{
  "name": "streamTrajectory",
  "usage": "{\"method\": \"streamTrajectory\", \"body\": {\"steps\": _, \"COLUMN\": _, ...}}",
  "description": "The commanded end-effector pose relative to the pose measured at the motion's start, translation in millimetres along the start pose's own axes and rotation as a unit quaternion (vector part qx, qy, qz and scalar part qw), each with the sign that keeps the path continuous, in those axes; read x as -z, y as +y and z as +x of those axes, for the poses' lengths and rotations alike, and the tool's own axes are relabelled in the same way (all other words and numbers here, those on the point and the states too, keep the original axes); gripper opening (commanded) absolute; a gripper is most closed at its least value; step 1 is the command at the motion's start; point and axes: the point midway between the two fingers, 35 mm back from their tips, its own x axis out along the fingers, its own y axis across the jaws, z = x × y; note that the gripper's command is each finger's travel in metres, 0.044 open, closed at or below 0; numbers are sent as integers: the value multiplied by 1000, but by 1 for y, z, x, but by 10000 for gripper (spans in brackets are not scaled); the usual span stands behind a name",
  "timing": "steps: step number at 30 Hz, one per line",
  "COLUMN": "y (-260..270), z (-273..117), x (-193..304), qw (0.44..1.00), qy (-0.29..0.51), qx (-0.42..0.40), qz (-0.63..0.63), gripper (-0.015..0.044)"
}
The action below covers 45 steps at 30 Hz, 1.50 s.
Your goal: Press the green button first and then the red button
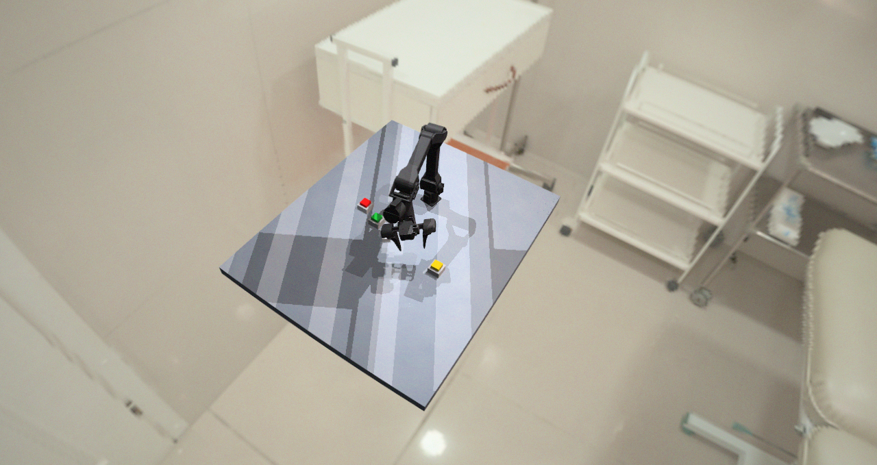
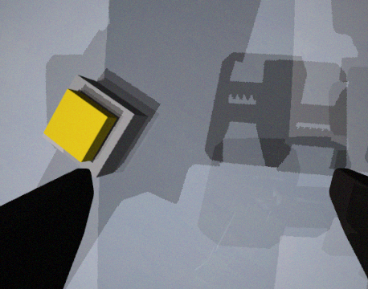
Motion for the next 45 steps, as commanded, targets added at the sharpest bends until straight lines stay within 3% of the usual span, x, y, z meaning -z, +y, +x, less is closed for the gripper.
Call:
{"method": "streamTrajectory", "body": {"steps": 1, "y": -54, "z": -38, "x": 34, "qw": 994, "qy": 34, "qx": 67, "qz": 75, "gripper": 400}}
{"method": "streamTrajectory", "body": {"steps": 9, "y": -118, "z": -115, "x": 138, "qw": 949, "qy": 137, "qx": 154, "qz": 238, "gripper": 400}}
{"method": "streamTrajectory", "body": {"steps": 16, "y": -121, "z": -127, "x": 155, "qw": 939, "qy": 153, "qx": 161, "qz": 261, "gripper": 400}}
{"method": "streamTrajectory", "body": {"steps": 23, "y": -134, "z": -73, "x": 177, "qw": 939, "qy": 153, "qx": 161, "qz": 261, "gripper": 216}}
{"method": "streamTrajectory", "body": {"steps": 30, "y": -135, "z": -71, "x": 178, "qw": 939, "qy": 153, "qx": 161, "qz": 261, "gripper": 32}}
{"method": "streamTrajectory", "body": {"steps": 45, "y": -137, "z": -63, "x": 181, "qw": 939, "qy": 153, "qx": 161, "qz": 261, "gripper": 20}}
